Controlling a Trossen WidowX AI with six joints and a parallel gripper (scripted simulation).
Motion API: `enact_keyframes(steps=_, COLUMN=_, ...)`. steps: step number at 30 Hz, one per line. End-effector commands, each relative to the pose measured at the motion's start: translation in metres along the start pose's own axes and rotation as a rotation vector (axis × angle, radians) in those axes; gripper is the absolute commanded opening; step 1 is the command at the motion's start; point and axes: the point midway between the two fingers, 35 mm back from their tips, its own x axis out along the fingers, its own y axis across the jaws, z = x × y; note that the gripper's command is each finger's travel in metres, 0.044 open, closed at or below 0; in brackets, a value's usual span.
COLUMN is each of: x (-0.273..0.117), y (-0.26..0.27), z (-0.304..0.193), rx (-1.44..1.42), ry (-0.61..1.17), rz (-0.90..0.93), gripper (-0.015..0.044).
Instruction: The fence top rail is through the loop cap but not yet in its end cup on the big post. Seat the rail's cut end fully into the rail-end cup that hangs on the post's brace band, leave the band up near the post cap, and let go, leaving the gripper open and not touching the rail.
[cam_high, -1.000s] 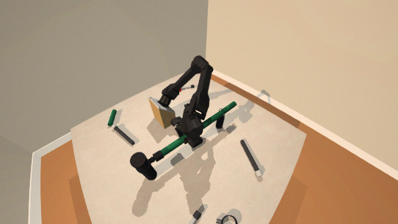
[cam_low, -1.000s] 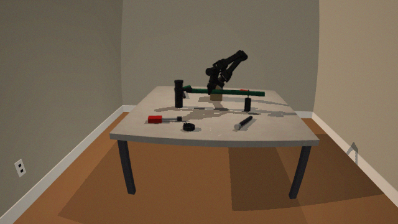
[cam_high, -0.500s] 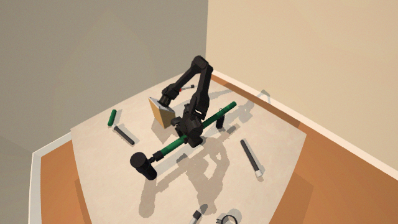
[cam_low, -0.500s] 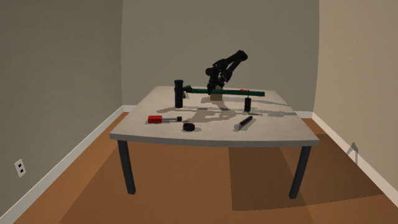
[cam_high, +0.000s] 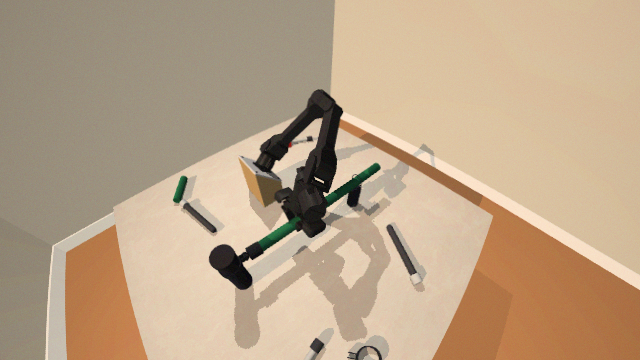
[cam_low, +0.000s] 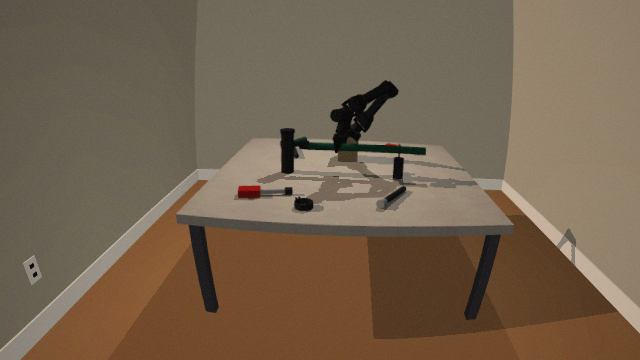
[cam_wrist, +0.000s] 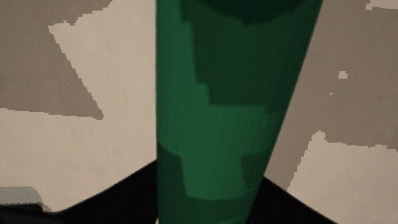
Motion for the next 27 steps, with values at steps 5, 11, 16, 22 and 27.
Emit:
enact_keyframes(steps=5, x=-0.0035, y=-0.0011, z=-0.0056, rx=-0.001, ry=0.013, rz=-0.005, gripper=0.0000)
enact_keyframes(steps=11, x=-0.0038, y=-0.0012, z=-0.0065, rx=-0.001, ry=0.013, rz=-0.005, gripper=0.0000)
enact_keyframes(steps=16, x=-0.0041, y=-0.0013, z=-0.0072, rx=-0.001, ry=0.014, rz=-0.005, gripper=0.0000)
enact_keyframes(steps=22, x=0.0000, y=0.0000, z=-0.0002, rx=-0.001, ry=-0.006, rz=0.003, gripper=0.0000)
enact_keyframes(steps=27, x=0.0000, y=-0.0001, z=-0.0003, rx=-0.001, ry=-0.006, rz=0.003, gripper=0.0000)
